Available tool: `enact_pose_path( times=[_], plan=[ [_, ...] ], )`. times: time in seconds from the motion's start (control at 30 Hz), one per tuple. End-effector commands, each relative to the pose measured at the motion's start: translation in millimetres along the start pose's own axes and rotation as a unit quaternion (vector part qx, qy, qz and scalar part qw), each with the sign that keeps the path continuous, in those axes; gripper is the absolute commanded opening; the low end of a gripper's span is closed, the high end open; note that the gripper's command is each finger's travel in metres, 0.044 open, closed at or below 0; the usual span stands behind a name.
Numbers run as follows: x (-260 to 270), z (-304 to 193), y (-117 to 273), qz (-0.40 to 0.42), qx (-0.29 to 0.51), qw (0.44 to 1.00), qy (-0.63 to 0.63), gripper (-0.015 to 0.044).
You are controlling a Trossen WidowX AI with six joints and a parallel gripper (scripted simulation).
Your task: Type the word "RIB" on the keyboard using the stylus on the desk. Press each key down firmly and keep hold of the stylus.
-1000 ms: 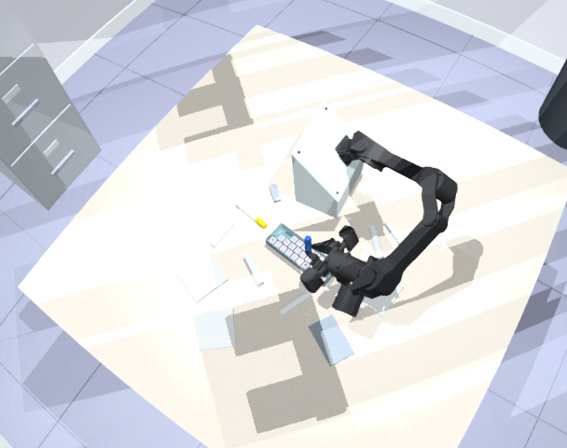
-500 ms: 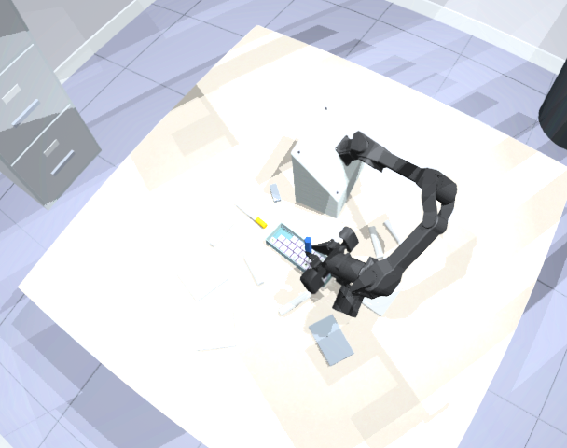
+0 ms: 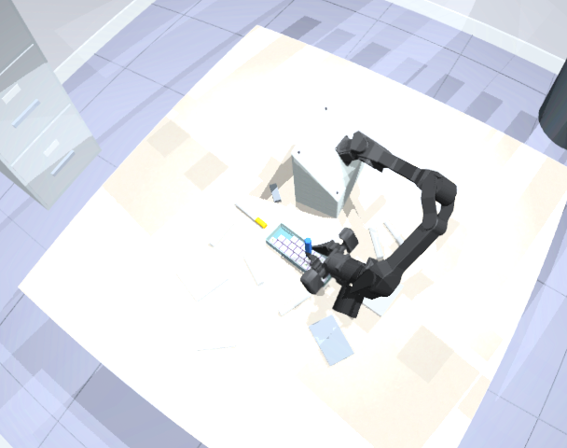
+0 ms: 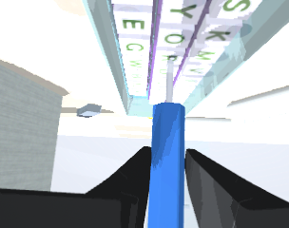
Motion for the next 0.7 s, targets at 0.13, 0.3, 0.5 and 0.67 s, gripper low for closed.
enact_pose_path(
  times=[0.13, 0.3, 0.5, 0.67],
  plan=[
    [-0.3, 4.1, -2.1, 0.000, -0.001, 1.000, -0.001, 0.0081],
    [-0.6, 5.8, -3.1, 0.001, -0.001, 1.000, -0.001, 0.0081],
    [-0.3, 4.2, -2.2, 0.001, -0.001, 1.000, -0.001, 0.0081],
    [-0.2, 3.1, -1.5, 0.000, -0.001, 1.000, -0.001, 0.0081]
  ],
)
Point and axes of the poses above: the point midway between the two fingers, 35 mm back from their tips, its own y axis back along the fingers, its own x axis across the jaws, z = x × y, the point moved 1 cm from there along y, back along the fingers, and after that the axes turned 10 degrees about y, right-handed, at the moved point
